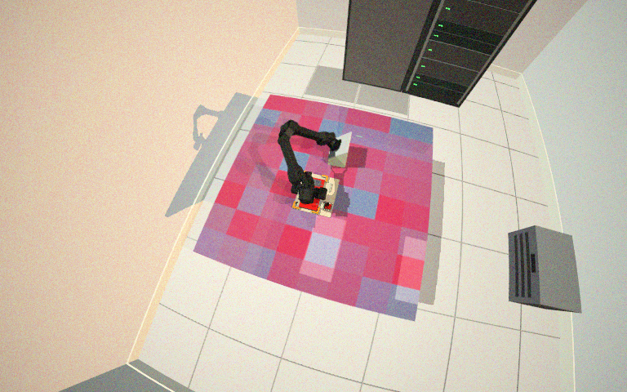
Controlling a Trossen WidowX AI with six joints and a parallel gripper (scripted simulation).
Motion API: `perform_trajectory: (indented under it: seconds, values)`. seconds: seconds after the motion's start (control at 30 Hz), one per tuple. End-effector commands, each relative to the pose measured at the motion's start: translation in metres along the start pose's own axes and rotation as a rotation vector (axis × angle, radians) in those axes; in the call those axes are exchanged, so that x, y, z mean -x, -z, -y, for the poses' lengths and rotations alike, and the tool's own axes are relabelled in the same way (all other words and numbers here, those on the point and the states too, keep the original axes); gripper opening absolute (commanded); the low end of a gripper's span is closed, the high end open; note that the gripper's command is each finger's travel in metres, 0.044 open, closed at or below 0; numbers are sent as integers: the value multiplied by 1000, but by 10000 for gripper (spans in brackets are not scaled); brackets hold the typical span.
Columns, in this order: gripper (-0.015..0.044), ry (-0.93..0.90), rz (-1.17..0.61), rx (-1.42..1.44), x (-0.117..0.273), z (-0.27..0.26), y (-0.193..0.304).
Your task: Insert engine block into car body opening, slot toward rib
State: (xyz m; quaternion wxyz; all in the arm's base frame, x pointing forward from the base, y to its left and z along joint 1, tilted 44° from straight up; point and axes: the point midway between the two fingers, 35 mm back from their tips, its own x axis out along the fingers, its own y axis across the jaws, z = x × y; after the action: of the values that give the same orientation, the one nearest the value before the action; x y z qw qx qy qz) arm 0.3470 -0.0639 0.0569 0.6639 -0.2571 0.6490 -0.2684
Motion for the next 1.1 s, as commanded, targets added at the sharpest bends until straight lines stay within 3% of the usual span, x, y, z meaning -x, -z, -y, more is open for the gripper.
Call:
perform_trajectory:
  seconds: [0.0,1.07]
  values:
    - [159,4,1,1,-1,0,0]
    - [159,4,1,-1,-7,1,0]
